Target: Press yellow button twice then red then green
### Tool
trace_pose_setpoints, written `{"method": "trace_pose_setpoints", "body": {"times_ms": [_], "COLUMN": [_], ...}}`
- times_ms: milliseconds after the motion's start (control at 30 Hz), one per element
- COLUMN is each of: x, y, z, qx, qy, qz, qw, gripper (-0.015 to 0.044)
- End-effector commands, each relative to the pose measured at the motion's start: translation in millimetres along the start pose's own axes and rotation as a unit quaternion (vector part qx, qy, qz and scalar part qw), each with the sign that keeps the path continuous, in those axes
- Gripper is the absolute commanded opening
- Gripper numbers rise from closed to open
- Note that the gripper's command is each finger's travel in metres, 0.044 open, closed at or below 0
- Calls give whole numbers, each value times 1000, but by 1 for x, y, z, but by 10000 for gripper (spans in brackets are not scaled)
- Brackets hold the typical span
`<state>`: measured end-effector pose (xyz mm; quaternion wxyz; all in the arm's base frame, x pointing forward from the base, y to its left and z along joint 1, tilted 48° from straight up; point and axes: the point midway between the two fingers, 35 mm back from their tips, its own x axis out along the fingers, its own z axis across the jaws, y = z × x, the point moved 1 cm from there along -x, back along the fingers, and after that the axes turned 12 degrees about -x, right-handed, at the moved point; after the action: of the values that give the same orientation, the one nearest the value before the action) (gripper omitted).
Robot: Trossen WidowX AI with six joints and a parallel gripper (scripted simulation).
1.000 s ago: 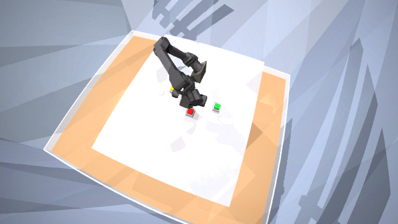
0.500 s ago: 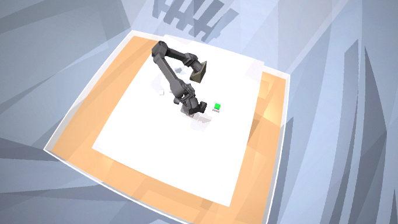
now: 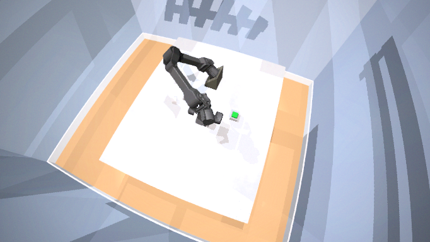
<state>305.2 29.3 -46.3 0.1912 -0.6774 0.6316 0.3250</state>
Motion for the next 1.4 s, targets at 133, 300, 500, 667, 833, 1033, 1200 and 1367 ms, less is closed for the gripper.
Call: {"method": "trace_pose_setpoints", "body": {"times_ms": [133,300,500,667,833,1033,1200,1367], "x": [6,6,6,6,-26,-65,-88,-94], "y": [2,2,2,2,2,0,1,20], "z": [0,0,0,0,0,1,1,78], "qx": [-3,-3,-3,-3,-3,-4,-4,-6], "qy": [3,3,3,3,2,1,1,-8], "qz": [2,2,2,2,2,1,2,-1], "qw": [1000,1000,1000,1000,1000,1000,1000,1000], "gripper": [20,20,20,20,20,20,20,20]}}
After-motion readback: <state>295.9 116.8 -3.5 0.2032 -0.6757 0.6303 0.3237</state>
